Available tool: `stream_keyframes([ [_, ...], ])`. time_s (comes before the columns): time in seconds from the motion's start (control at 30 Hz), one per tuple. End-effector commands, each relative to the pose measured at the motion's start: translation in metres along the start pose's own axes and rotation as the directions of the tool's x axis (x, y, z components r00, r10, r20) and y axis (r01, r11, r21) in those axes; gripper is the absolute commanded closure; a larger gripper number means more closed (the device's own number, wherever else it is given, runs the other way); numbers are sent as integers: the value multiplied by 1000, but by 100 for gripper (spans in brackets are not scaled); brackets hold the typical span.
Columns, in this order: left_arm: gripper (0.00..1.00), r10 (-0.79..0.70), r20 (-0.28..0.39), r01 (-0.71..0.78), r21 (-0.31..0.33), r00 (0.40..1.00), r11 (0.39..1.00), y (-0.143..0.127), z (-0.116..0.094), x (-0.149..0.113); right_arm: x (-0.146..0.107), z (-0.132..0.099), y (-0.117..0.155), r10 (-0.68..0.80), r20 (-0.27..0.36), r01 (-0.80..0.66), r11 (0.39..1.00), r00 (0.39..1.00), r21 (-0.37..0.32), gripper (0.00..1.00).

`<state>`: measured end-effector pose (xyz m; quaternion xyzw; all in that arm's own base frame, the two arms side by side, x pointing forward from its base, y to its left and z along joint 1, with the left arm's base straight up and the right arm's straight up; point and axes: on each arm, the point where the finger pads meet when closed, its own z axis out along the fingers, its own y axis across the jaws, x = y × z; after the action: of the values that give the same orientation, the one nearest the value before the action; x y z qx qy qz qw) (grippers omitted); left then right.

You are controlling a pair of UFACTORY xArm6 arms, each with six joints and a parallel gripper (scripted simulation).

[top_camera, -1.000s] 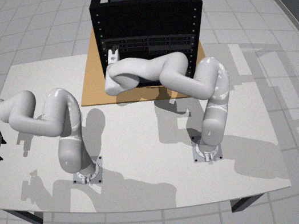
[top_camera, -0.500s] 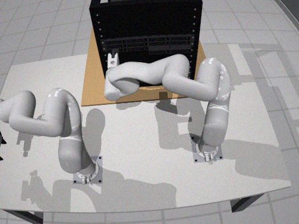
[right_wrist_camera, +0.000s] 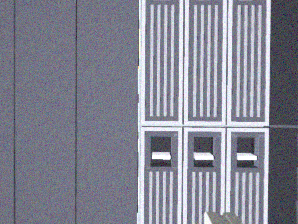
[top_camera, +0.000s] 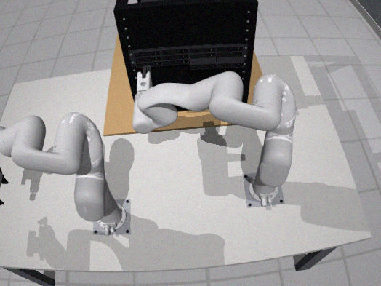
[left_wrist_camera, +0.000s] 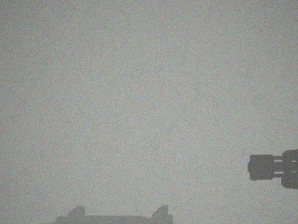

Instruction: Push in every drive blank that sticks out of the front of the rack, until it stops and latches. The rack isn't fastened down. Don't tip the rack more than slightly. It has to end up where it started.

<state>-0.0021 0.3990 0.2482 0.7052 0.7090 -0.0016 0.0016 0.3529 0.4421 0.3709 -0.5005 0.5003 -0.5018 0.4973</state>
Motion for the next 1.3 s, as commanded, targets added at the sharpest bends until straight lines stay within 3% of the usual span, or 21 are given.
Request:
stream_keyframes([
  [0.0, 0, 0, -5, 0, 0, 1000, 1000, 0, -2, 1, 0, 0, -2, 5, 0, -5, 1000, 1000, 2, 100],
  [0.63, 0, 0, -5, 0, 0, 1000, 1000, 0, -2, 1, 0, 0, -2, 5, 0, -5, 1000, 1000, 2, 100],
  [0.87, 0, 0, -5, 0, 0, 1000, 1000, 0, -2, 1, -1, 0, 26, 5, 0, -5, 1000, 1000, 2, 100],
  [1.27, 0, 0, -5, 0, 0, 1000, 1000, 0, -2, 1, -1, 7, 26, 5, 0, -5, 1000, 1000, 2, 100],
])
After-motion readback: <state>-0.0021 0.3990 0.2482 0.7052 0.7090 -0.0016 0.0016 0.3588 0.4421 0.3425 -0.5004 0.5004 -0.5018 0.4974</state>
